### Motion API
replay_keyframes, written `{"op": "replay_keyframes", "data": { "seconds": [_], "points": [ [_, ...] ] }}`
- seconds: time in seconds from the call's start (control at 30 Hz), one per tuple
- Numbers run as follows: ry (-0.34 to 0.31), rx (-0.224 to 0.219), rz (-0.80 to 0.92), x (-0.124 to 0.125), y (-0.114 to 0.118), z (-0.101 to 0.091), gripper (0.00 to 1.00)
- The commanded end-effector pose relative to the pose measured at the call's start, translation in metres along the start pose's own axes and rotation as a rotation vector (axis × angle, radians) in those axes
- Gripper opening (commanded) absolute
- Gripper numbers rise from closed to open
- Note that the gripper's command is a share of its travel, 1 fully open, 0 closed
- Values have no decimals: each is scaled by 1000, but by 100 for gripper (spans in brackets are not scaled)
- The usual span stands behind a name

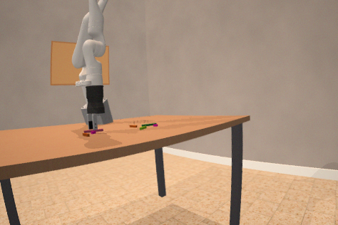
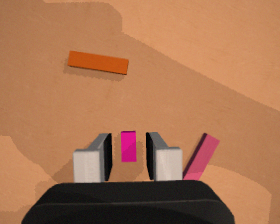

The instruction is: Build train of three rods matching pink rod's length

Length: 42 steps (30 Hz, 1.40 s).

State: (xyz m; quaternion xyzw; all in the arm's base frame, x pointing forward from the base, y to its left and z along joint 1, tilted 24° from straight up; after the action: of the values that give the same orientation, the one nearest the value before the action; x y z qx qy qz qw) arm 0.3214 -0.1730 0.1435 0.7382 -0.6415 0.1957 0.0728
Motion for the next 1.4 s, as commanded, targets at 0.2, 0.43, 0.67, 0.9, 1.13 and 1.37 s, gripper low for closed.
{"op": "replay_keyframes", "data": {
  "seconds": [0.2, 0.43, 0.67, 0.9, 1.13, 1.37],
  "points": [
    [0, 1, 0, 0, 0, 0, 54],
    [0, 1, 0, 0, 0, 3, 54],
    [0, 1, 0, 0, 0, 10, 54],
    [0, 1, 0, 0, 0, 16, 54],
    [0, 1, 0, 0, 0, 17, 54],
    [0, 1, 0, 0, 0, 17, 54]
  ]
}}
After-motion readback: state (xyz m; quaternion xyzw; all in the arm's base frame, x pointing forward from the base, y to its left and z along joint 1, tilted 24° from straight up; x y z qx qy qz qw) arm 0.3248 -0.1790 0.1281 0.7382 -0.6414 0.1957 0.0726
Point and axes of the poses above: the point where the finger pads meet when closed, its own z axis out along the fingers, its own y axis across the jaws, x = y × z, the point moved 10 cm from there along -z, back along the fingers, and after that the axes turned 5 degrees about z, right-handed, at the moved point
